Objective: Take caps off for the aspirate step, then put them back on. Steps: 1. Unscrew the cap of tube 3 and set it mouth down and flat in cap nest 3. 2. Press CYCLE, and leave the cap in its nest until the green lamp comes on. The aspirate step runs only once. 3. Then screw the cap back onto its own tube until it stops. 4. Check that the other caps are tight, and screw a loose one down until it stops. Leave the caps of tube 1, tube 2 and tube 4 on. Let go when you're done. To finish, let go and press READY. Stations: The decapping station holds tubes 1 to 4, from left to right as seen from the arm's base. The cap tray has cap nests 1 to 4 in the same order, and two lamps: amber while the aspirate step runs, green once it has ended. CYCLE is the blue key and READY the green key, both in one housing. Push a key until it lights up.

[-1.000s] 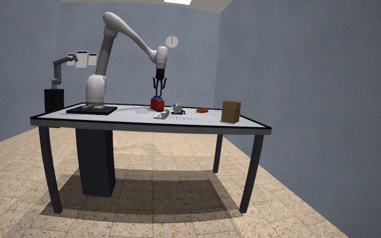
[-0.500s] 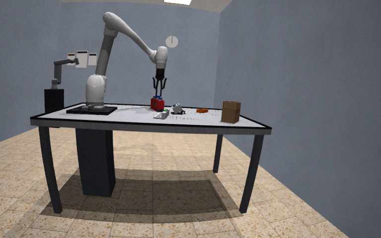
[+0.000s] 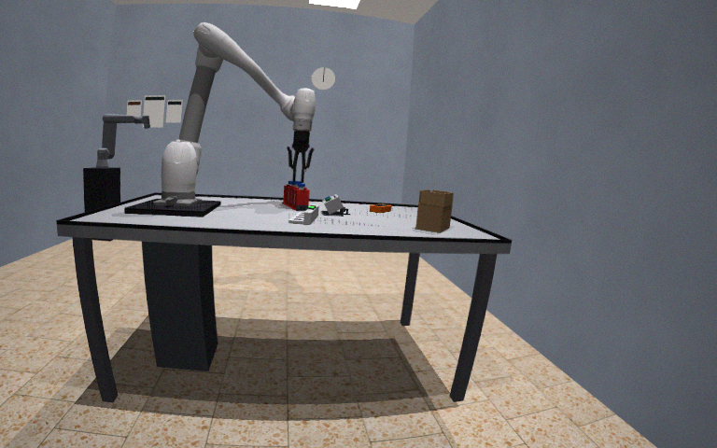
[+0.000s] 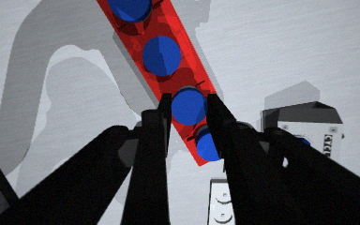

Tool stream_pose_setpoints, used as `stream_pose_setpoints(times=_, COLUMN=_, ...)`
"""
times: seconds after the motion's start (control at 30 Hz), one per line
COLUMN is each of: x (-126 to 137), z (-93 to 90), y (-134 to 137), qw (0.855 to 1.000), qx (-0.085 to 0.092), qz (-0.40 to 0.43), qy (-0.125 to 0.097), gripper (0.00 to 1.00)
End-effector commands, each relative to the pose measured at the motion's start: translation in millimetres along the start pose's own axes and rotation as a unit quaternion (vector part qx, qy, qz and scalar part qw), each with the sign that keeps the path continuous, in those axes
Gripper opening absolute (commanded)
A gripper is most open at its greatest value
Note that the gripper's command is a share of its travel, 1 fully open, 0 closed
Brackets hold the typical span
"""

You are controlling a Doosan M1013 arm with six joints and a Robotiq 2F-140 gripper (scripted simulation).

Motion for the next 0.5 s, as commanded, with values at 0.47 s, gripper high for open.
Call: stream_pose_setpoints(times=0.47, x=0.6, z=-4.1, y=1.6, qw=1.0, qx=0.002, qz=0.0, qy=0.0, gripper=0.3)
Point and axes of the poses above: the point where the finger pads meet when closed, its own z axis back along the fingers, its own y axis across the jaws, x = y × z, the point moved 1 cm from there along z, back along the fingers, and after that the axes turned 15 degrees about z, right-handed, at the moved point
